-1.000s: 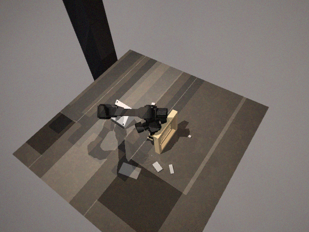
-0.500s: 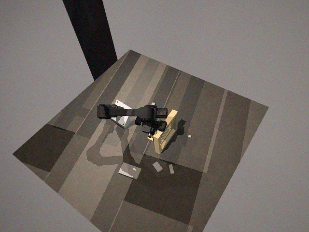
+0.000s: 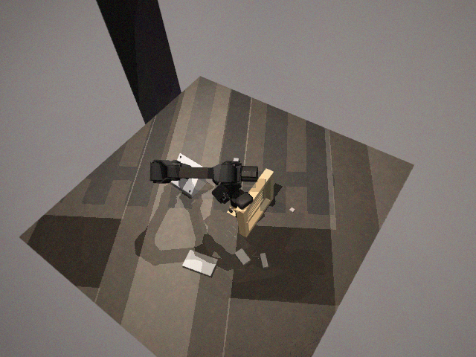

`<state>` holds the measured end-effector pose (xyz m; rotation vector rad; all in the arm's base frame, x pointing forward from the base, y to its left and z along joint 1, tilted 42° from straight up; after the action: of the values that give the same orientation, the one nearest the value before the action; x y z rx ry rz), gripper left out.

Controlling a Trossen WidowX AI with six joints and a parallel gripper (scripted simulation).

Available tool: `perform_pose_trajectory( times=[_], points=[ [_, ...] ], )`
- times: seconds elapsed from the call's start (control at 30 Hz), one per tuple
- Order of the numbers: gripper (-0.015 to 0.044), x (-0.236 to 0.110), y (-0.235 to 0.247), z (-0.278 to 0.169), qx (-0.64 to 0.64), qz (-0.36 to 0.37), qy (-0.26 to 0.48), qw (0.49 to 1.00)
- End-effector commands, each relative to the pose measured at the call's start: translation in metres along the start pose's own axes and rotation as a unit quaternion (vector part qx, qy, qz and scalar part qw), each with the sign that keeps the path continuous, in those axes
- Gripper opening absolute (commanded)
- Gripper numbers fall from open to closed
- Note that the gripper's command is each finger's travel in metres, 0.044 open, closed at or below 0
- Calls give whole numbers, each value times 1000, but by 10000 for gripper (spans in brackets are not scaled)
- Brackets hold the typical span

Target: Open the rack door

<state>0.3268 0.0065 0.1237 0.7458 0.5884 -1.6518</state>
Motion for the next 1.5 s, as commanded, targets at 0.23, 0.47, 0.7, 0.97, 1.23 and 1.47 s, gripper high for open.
perform_pose_trajectory(
  times=[0.23,0.47,0.7,0.97,1.23,1.47],
  points=[
    [26,1,1,0,26,0,2,1000],
    [52,1,1,0,26,0,2,1000],
    [236,1,1,0,26,0,2,1000],
    [298,1,1,0,-61,0,2,998],
    [298,1,1,0,-256,0,2,967],
    [298,1,1,0,-419,1,2,908]
  ],
)
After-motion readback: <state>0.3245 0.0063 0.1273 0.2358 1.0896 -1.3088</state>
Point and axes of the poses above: the point midway between the two fingers, 35 mm back from their tips, its own x axis out along the fingers, its own y axis across the jaws, z = x × y, the point moved 4 cm from there along -x, back along the fingers, and after that the axes turned 13 degrees about -x, right-handed, at the moved point
